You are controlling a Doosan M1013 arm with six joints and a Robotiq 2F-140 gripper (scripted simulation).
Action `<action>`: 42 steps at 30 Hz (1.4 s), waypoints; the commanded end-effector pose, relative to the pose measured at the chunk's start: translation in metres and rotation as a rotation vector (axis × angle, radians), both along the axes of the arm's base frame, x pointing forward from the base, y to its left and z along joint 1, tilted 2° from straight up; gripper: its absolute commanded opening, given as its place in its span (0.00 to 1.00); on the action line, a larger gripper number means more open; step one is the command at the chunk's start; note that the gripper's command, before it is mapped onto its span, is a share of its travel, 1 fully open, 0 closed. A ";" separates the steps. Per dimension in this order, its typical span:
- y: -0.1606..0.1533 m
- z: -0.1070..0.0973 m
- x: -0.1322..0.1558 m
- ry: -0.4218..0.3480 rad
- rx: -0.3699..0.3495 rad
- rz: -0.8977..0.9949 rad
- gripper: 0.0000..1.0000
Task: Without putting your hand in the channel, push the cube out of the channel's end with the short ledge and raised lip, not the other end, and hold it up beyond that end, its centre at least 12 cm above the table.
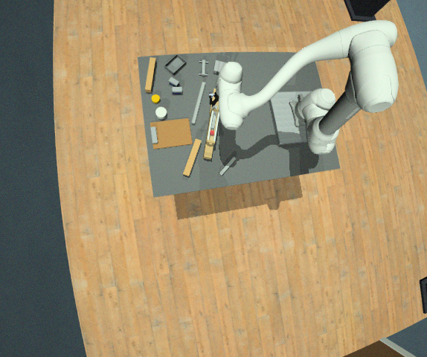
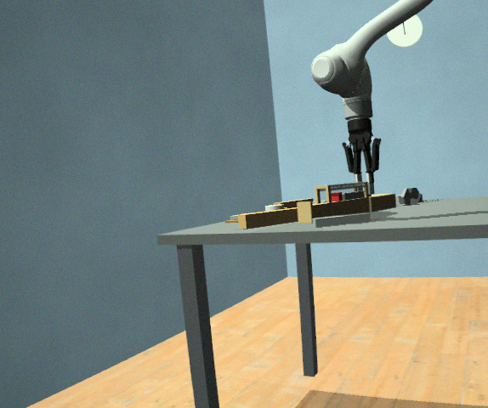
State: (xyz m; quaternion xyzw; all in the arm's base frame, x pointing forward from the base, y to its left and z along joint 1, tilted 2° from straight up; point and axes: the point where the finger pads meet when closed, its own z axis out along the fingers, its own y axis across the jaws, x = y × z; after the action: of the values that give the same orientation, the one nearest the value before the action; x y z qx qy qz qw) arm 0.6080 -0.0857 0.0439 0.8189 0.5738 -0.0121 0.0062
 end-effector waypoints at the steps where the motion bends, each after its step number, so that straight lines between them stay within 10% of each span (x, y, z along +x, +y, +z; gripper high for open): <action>1: 0.000 0.000 0.000 0.000 0.000 0.000 0.23; 11: 0.002 0.066 0.001 0.000 0.000 0.000 0.23; 42: 0.002 0.067 0.001 0.000 0.000 0.000 0.23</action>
State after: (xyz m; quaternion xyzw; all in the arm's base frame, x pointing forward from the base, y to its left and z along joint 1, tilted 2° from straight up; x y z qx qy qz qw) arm 0.6088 -0.0841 0.1104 0.8189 0.5738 -0.0121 0.0063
